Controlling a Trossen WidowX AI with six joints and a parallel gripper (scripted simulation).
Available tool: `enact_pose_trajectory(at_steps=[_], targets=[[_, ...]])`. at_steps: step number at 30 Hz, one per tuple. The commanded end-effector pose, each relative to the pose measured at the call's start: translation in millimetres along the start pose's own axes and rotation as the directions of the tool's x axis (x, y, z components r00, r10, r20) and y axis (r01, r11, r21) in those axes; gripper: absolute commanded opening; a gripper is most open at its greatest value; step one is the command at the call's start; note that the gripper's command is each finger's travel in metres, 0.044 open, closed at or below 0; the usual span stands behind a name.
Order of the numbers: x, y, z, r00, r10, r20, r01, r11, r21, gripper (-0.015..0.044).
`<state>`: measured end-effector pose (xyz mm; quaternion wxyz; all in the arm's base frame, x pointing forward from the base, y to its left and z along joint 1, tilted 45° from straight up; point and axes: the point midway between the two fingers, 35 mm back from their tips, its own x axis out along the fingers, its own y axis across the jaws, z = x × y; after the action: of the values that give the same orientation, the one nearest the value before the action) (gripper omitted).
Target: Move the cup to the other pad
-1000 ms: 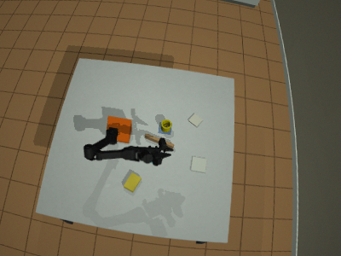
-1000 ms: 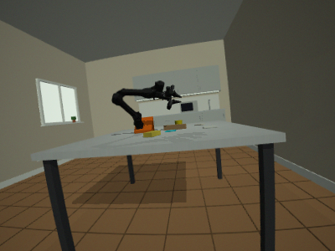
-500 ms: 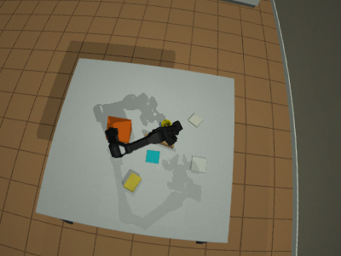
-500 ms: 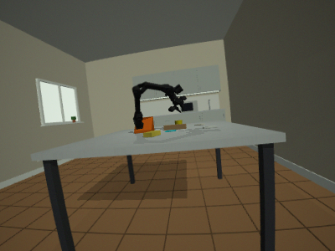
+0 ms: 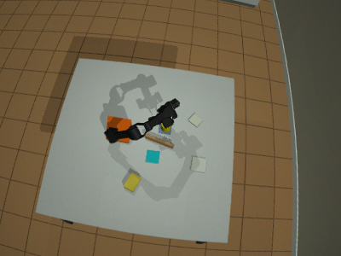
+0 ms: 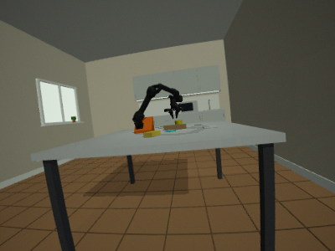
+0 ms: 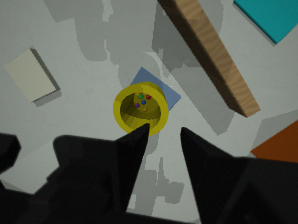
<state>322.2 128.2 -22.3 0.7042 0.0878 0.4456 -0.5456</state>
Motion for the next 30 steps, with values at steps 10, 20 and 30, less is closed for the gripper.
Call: enact_pose_trajectory(at_steps=[10,20,30], targets=[[7,2,5,1.0,0.0,0.016,-0.001,1.0,0.024,0.0166],[23,3,5,1.0,0.0,0.016,-0.001,1.0,0.024,0.0166],[39,2,6,1.0,0.0,0.017,-0.001,1.0,0.024,0.0166]])
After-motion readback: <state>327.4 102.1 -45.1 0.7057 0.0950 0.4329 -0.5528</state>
